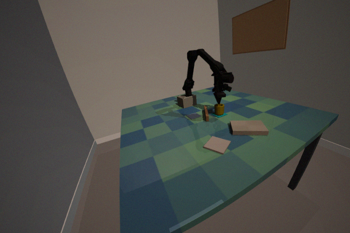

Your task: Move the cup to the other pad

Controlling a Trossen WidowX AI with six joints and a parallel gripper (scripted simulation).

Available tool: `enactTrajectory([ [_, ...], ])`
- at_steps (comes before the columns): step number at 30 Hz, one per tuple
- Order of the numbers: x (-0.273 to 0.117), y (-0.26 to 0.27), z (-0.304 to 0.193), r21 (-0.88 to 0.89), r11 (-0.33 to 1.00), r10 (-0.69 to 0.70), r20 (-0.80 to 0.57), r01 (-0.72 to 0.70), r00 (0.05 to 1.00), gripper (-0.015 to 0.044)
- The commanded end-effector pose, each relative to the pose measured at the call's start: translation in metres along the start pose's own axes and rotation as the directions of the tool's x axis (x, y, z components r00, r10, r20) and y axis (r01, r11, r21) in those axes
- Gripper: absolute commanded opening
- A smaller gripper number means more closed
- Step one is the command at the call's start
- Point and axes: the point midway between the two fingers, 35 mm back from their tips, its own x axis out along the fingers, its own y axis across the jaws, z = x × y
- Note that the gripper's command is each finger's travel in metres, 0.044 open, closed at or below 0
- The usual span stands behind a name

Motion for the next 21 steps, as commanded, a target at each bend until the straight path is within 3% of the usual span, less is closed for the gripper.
enactTrajectory([
  [1, -0.009, 0.000, 0.000, 0.002, 1.000, 0.004, 0.002, -0.004, 1.000, 0.0147],
  [7, -0.016, -0.001, 0.000, 0.002, 1.000, 0.005, 0.003, -0.005, 1.000, 0.0147],
  [18, -0.016, -0.001, 0.000, 0.001, 1.000, 0.000, 0.000, 0.000, 1.000, 0.0435],
  [21, -0.027, -0.002, 0.000, 0.002, 1.000, 0.001, 0.001, -0.001, 1.000, 0.0440],
])
